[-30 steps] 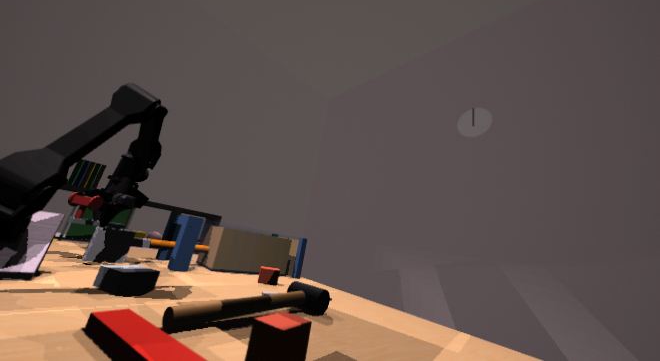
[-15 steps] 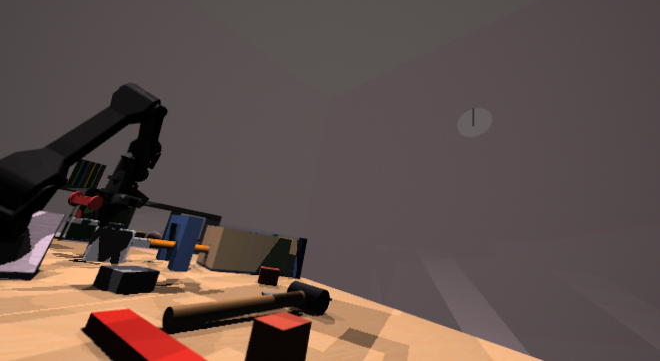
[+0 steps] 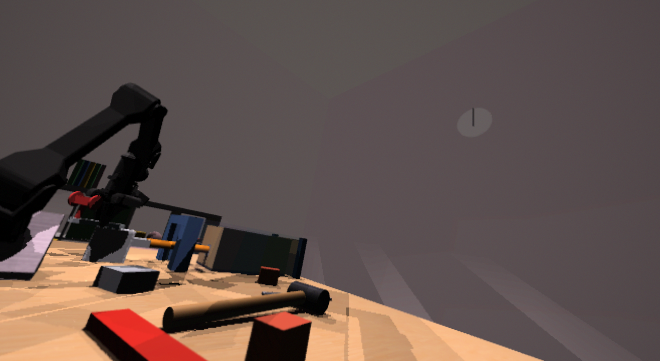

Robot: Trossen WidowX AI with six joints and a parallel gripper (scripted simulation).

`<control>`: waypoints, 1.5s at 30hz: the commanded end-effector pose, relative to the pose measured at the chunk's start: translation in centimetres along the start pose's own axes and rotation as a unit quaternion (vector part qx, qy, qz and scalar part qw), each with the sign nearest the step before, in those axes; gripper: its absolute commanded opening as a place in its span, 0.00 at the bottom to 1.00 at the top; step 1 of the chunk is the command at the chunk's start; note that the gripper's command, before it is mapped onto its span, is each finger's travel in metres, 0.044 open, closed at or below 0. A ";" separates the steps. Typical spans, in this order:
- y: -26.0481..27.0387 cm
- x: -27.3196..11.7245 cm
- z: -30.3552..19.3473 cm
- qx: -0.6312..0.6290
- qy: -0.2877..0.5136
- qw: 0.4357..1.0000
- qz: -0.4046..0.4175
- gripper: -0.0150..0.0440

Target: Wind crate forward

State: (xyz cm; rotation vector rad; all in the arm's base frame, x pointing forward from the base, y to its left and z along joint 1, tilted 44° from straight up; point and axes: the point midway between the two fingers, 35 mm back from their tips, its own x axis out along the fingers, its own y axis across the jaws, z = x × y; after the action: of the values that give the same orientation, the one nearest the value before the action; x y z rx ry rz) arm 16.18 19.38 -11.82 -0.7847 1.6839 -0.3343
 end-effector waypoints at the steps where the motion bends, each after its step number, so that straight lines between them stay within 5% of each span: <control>1: -0.2 0.4 0.0 -0.026 0.006 1.000 0.000 0.25; 18: 0.0 0.0 0.0 -0.006 0.000 1.000 0.000 1.00; 24: 0.3 -2.0 0.3 -0.009 -0.003 1.000 -0.003 1.00; 34: 0.7 -12.8 -0.6 -0.023 -0.019 0.999 -0.018 1.00; 45: 0.6 -12.7 -0.7 -0.028 -0.022 0.999 -0.020 0.96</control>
State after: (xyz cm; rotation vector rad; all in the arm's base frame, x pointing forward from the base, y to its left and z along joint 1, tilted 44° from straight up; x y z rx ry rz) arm 16.51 28.10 -2.46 -0.8571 1.6421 -0.3007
